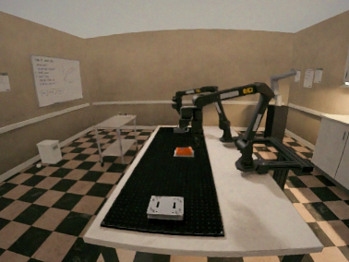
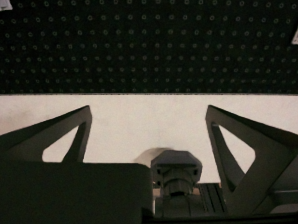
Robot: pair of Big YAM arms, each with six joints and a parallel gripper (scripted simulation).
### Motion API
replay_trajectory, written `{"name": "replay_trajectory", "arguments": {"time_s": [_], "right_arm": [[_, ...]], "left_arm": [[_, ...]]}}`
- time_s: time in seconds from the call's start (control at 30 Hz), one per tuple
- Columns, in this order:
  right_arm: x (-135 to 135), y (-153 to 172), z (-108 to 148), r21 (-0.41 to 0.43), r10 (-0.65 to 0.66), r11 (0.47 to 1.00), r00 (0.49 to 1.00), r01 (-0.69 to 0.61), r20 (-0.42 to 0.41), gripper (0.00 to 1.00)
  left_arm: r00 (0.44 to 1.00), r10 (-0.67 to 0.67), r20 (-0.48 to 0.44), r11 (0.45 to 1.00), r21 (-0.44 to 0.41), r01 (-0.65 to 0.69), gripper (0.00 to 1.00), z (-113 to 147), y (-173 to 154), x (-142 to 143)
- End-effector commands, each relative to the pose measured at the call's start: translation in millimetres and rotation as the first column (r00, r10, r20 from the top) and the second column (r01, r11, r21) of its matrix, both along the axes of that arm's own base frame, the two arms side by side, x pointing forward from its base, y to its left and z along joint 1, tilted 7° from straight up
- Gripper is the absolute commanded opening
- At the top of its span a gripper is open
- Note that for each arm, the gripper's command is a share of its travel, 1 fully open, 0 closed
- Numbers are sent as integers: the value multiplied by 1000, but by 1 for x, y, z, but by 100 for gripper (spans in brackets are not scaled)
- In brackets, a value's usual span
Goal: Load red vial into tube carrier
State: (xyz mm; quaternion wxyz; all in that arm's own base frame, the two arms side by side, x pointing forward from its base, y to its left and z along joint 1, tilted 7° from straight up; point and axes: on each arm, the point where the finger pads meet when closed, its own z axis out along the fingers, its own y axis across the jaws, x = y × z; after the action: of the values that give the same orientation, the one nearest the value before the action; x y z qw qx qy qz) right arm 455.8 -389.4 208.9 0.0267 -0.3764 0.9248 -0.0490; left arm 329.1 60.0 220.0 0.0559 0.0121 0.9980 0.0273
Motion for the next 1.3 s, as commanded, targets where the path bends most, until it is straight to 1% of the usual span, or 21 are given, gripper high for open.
{"name": "replay_trajectory", "arguments": {"time_s": [0.0,0.07,0.1,0.17,0.23,0.27,0.3,0.43,0.5,0.53,0.67,0.8,0.83,0.87,0.93,0.97,1.1,1.2,1.27], "right_arm": [[6,9,11,-23,-2,1000,1000,2,23,9],[7,11,-2,-9,-2,1000,1000,2,6,9],[7,12,-2,-9,-2,1000,1000,2,6,9],[4,16,8,-18,-4,1000,1000,4,17,9],[4,16,8,-18,-4,1000,1000,4,17,9],[-2,9,2,-13,-21,1000,1000,22,10,9],[0,15,14,-27,-14,1000,1000,15,28,9],[5,27,13,-27,-2,1000,1000,2,29,9],[6,29,-1,-12,-2,1000,1000,2,10,9],[6,31,-4,-9,-2,1000,1000,2,6,9],[4,39,12,-25,-2,1000,1000,2,27,9],[4,42,11,-26,-2,1000,1000,2,28,9],[-1,33,-14,3,-22,1000,1000,22,-11,9],[2,37,-14,0,-15,1000,1000,15,-8,9],[3,49,7,-18,-2,1000,1000,2,19,9],[2,51,11,-21,-2,1000,1000,2,24,9],[3,57,10,-26,-2,1000,1000,3,29,9],[5,60,-5,-10,-2,1000,1000,2,7,9],[3,65,0,-13,-2,1000,1000,2,12,9]], "left_arm": [[999,-11,32,1000,6,11,100,20,3,18],[999,-11,32,1000,6,11,100,20,3,18],[999,-11,32,1000,6,11,100,20,3,18],[999,-11,32,1000,6,11,100,20,3,18],[999,-11,32,1000,6,11,100,20,3,18],[999,-11,32,1000,6,11,100,20,3,18],[999,-11,32,1000,6,11,100,20,3,18],[999,-11,32,1000,6,11,100,20,3,18],[999,-11,32,1000,6,11,100,20,3,18],[999,-11,32,1000,6,11,100,20,3,18],[999,-11,32,1000,6,11,100,20,3,18],[999,-11,32,1000,6,11,100,20,3,18],[999,-11,32,1000,6,11,100,20,3,18],[999,-11,32,1000,6,11,100,20,3,18],[999,-11,32,1000,6,11,100,20,3,18],[999,-11,32,1000,6,11,100,20,3,18],[999,-11,32,1000,6,11,100,20,3,18],[999,-11,32,1000,6,11,100,20,3,18],[999,-11,32,1000,6,11,100,20,3,18]]}}
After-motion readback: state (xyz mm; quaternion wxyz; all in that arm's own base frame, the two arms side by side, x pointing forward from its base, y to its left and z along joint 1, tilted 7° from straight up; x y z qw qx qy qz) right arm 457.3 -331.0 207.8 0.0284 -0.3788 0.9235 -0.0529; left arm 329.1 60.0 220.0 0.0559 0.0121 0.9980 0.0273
